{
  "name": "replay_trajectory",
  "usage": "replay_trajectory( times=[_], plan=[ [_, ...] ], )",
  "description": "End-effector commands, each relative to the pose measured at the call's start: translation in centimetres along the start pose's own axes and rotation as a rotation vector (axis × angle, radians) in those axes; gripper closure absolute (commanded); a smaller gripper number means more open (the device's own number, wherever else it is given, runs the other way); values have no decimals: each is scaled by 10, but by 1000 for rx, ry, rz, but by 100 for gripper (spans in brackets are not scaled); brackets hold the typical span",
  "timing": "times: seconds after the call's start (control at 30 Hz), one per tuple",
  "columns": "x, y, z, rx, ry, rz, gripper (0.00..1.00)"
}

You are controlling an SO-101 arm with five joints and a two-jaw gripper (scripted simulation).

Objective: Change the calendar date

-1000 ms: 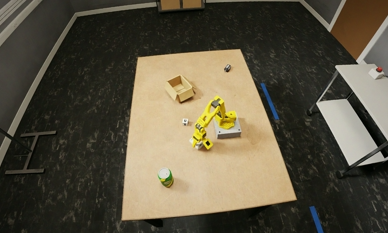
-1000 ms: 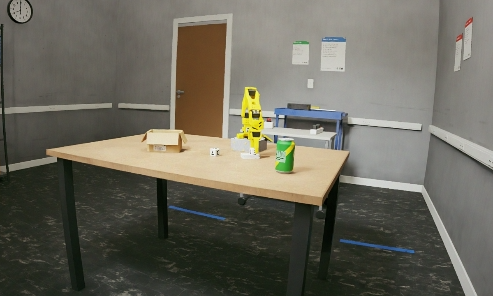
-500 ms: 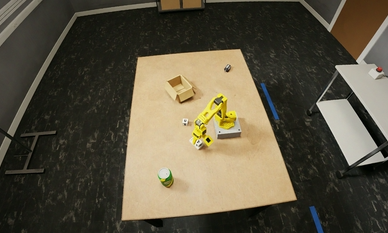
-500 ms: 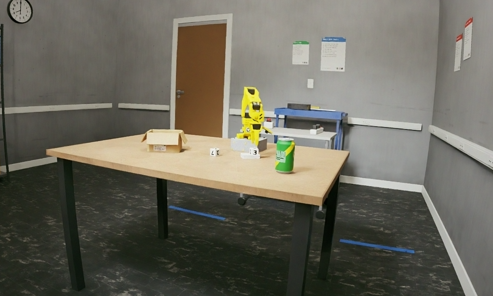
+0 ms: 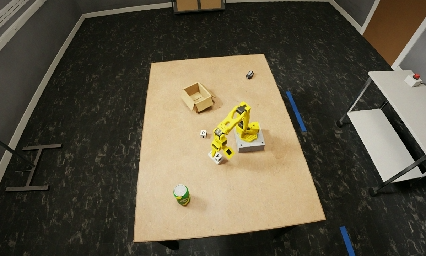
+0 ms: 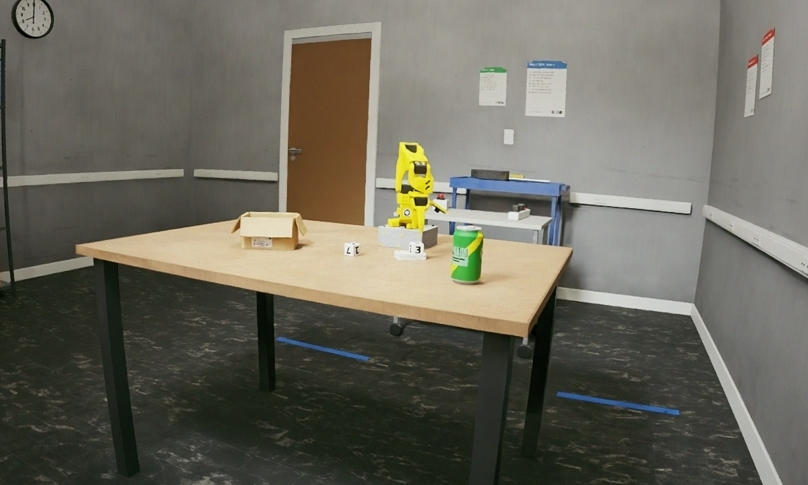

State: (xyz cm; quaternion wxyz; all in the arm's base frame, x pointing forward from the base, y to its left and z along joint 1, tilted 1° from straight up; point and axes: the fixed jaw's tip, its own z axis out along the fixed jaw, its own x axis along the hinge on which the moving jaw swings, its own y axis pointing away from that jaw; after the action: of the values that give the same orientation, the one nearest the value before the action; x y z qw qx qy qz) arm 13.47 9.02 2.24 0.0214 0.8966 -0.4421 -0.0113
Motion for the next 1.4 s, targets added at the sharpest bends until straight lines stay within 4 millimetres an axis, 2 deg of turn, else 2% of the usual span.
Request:
replay_trajectory(
  times=[0.0,0.57,0.87,0.93,1.17,1.37],
  plan=[
    [2,-4,-5,28,0,18,64],
    [2,-6,-9,57,1,18,64],
    [3,-20,-42,278,15,18,65],
    [3,-20,-42,278,15,18,65],
    [3,-26,-72,466,26,18,65],
    [4,-27,-82,526,30,18,65]
  ],
)
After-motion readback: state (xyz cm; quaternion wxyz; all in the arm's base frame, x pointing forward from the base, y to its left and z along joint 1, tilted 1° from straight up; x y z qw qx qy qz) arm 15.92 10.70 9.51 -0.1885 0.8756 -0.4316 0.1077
